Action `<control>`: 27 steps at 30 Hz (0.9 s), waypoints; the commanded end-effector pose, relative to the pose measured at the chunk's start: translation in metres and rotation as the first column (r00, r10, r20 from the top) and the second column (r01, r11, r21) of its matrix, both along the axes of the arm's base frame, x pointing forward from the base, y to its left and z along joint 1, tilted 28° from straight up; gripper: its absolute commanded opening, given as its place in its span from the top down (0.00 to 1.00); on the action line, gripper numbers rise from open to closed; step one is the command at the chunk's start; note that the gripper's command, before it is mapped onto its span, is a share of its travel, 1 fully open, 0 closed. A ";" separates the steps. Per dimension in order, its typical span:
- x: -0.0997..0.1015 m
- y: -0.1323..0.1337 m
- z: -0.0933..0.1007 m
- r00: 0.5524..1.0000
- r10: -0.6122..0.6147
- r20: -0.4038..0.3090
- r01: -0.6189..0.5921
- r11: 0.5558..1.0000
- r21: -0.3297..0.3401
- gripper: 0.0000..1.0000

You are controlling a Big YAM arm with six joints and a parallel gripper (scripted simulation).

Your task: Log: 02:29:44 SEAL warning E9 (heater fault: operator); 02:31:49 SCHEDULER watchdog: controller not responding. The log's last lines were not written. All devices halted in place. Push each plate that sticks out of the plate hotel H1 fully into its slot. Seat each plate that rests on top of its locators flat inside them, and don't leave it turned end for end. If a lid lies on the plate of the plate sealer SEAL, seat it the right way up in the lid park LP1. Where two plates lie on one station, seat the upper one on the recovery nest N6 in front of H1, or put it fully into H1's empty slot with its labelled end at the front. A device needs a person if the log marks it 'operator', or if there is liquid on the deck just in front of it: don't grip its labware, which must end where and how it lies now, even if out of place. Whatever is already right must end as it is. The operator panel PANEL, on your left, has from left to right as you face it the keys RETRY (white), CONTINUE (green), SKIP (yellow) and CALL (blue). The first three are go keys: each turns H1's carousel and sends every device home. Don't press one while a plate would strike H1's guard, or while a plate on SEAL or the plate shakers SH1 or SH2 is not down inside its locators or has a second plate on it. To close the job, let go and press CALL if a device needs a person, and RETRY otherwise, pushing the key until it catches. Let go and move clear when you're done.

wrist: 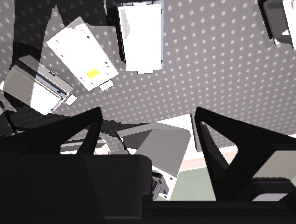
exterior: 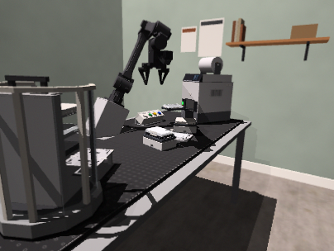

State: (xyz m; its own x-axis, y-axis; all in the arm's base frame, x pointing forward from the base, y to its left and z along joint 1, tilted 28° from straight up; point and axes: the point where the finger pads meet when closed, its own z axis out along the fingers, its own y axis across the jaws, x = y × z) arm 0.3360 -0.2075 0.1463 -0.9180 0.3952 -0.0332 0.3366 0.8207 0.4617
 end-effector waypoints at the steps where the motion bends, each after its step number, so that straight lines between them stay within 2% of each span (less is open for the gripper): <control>1: 0.016 -0.032 0.006 0.999 -0.008 0.037 0.009 0.999 -0.034 0.00; 2: 0.018 -0.035 0.005 0.999 -0.008 0.036 0.009 0.999 -0.033 0.00; 7: 0.019 -0.051 -0.002 0.984 -0.175 -0.042 0.176 0.984 0.004 0.00; 9: 0.019 -0.051 -0.002 0.984 -0.175 -0.042 0.176 0.984 0.004 0.00; 13: 0.020 -0.063 -0.007 0.952 -0.289 -0.100 0.292 0.956 0.023 0.00; 27: 0.022 -0.098 -0.024 0.955 -0.277 -0.104 0.282 0.959 0.028 0.00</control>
State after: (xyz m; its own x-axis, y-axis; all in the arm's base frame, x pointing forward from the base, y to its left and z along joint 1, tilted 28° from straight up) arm 0.3509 -0.2803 0.1139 -0.7712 0.6265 0.1124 0.6017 0.6599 0.4499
